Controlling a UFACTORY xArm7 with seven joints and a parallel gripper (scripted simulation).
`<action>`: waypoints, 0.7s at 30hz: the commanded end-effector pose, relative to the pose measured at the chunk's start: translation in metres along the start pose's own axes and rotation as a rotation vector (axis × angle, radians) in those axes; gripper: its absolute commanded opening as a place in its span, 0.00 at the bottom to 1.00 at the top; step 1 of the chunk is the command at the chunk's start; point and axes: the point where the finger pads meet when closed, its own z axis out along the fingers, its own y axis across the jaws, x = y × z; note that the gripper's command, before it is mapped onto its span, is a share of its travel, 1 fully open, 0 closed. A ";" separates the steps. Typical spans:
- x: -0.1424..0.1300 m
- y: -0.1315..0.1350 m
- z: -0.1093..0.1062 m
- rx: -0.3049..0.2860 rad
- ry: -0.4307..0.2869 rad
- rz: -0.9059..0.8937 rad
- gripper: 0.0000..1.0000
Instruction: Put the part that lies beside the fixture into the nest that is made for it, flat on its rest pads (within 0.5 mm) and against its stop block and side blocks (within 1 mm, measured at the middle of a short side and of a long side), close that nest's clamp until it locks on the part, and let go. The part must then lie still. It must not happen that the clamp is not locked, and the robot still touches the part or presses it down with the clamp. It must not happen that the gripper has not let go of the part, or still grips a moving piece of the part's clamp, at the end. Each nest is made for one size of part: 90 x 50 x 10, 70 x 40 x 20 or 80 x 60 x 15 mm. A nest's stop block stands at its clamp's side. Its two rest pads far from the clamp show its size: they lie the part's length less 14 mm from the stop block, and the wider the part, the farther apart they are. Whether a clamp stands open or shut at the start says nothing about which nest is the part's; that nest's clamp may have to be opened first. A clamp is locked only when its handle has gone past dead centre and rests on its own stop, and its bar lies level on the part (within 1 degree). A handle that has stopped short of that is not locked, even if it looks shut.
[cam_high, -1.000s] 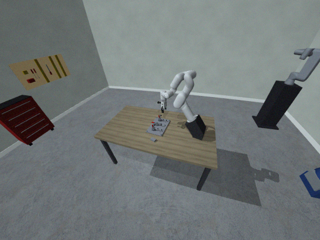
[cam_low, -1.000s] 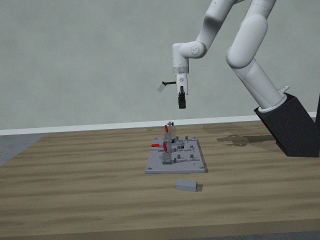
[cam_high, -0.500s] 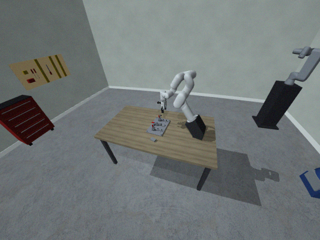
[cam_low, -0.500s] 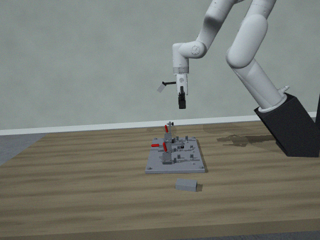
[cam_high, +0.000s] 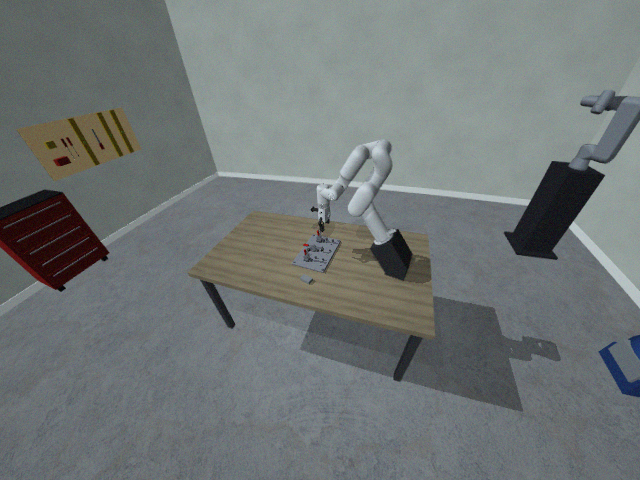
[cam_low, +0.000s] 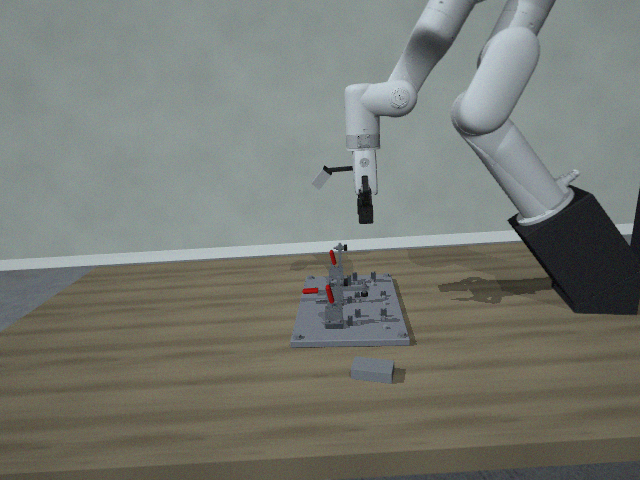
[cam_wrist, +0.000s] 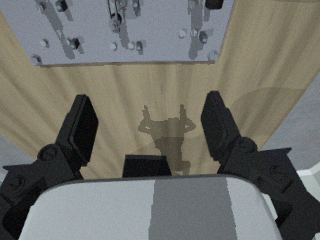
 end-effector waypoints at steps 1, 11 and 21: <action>0.003 -0.044 -0.001 -0.005 0.002 0.002 1.00; 0.004 -0.114 0.000 -0.005 0.002 0.002 1.00; 0.005 -0.209 0.000 -0.005 0.002 0.002 1.00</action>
